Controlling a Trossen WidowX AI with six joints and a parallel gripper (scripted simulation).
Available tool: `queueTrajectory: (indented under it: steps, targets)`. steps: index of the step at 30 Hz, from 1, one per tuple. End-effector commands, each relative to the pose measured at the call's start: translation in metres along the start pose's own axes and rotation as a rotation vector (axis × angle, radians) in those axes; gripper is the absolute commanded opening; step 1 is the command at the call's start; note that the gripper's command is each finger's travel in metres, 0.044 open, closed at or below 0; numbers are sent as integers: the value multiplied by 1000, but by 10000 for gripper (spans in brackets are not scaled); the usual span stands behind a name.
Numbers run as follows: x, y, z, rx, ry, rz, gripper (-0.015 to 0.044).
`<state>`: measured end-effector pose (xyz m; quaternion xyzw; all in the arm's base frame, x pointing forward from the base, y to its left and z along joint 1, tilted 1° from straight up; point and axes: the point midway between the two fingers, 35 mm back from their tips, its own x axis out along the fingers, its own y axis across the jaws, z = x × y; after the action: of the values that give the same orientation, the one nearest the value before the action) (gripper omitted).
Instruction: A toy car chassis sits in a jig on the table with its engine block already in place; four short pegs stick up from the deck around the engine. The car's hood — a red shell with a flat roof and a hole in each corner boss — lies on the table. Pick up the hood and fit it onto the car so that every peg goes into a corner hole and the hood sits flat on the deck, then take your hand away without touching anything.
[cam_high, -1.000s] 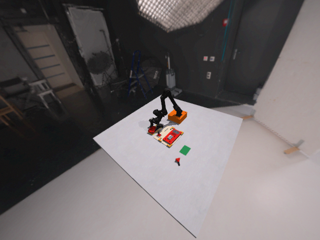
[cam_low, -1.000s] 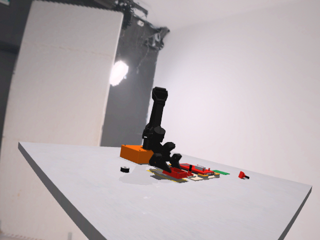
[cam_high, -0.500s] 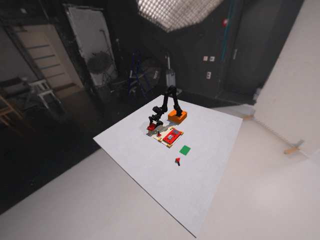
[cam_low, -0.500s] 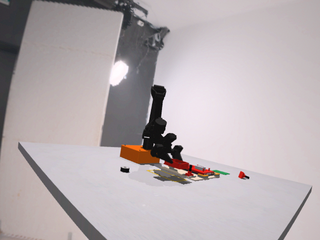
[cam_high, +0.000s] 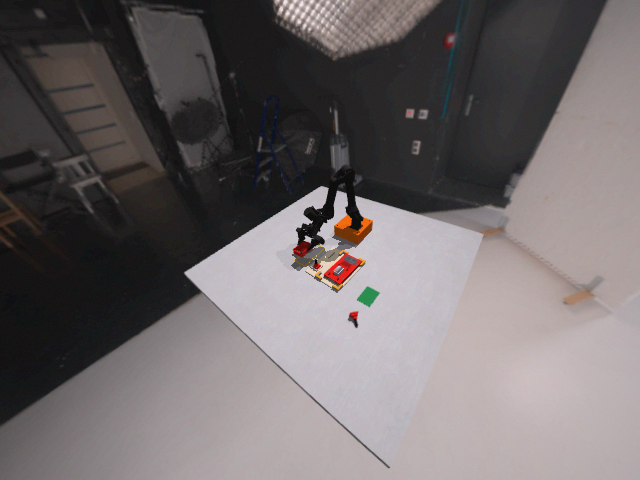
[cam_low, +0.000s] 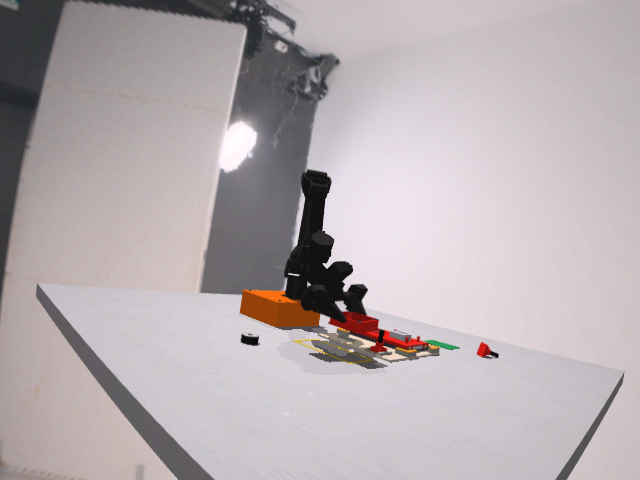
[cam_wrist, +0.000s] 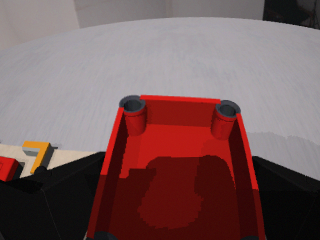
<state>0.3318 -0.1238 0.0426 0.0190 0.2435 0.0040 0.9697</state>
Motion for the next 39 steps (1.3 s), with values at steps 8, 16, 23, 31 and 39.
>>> queueTrajectory:
  steps: [8,16,23,31,39]
  targets:
    - [0,0,0,321,-3,-1,0]
    - [0,0,-1,587,-3,-1,0]
    - [0,0,-1,821,-4,0,0]
    - [0,0,-1,1089,-4,0,0]
    - [0,0,-1,1361,-4,1,0]
